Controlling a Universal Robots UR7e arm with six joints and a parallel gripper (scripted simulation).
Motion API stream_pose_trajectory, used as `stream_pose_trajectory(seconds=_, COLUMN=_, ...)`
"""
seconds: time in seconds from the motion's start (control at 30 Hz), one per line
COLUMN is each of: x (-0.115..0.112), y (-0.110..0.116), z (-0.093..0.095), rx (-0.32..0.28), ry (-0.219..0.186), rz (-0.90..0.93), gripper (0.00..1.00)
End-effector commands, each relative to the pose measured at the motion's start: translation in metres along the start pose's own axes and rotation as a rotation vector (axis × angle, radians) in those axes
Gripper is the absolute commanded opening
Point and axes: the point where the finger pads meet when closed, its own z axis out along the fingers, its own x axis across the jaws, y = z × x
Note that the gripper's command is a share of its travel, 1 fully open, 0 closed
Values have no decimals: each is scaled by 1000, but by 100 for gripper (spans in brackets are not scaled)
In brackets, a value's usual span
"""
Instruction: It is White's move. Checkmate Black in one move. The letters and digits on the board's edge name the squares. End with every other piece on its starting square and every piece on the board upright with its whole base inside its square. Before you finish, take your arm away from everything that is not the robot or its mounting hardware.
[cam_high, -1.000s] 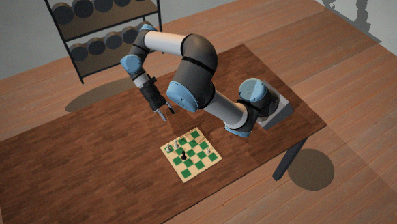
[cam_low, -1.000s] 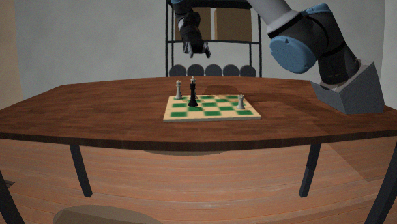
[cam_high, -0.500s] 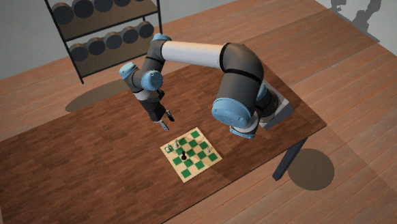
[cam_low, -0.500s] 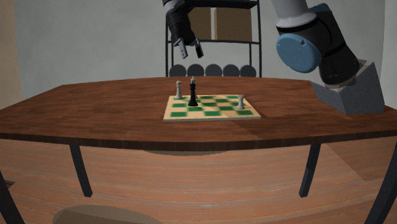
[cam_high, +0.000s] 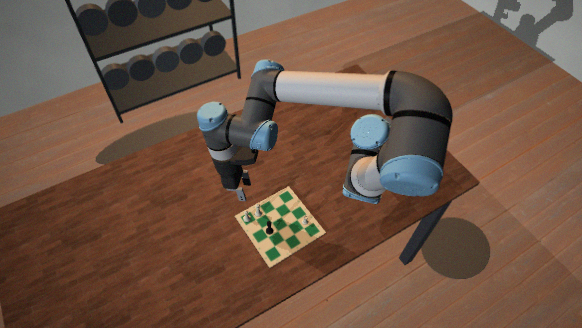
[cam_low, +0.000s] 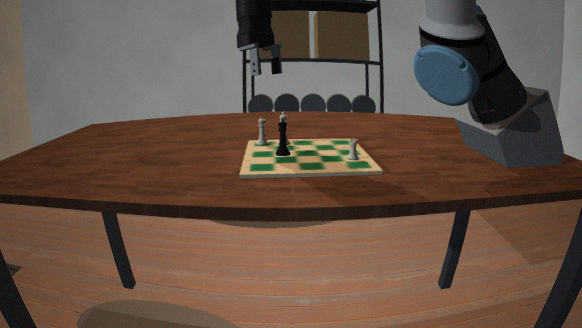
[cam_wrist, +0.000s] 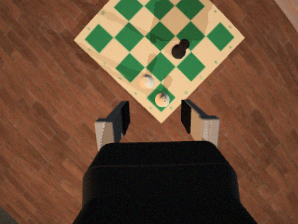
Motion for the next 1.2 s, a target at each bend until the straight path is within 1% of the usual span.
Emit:
stream_pose_trajectory(seconds=0.0, x=12, y=-3, z=-8, rx=-85, ry=-8, rz=-44, gripper=100)
stream_pose_trajectory(seconds=0.07, x=14, y=-3, z=-10, rx=-98, ry=-8, rz=-51, gripper=100)
stream_pose_trajectory(seconds=0.23, x=15, y=-4, z=-11, rx=-107, ry=-9, rz=-55, gripper=100)
stream_pose_trajectory(seconds=0.73, x=16, y=-4, z=-10, rx=-109, ry=-9, rz=-56, gripper=100)
stream_pose_trajectory(seconds=0.8, x=15, y=-2, z=-3, rx=-109, ry=-9, rz=-56, gripper=100)
stream_pose_trajectory(seconds=0.93, x=16, y=0, z=24, rx=-109, ry=-9, rz=-56, gripper=100)
stream_pose_trajectory(seconds=1.0, x=16, y=0, z=26, rx=-109, ry=-9, rz=-56, gripper=100)
stream_pose_trajectory(seconds=1.03, x=16, y=0, z=26, rx=-109, ry=-9, rz=-56, gripper=79)
stream_pose_trajectory(seconds=1.17, x=16, y=0, z=26, rx=-109, ry=-9, rz=-56, gripper=79)
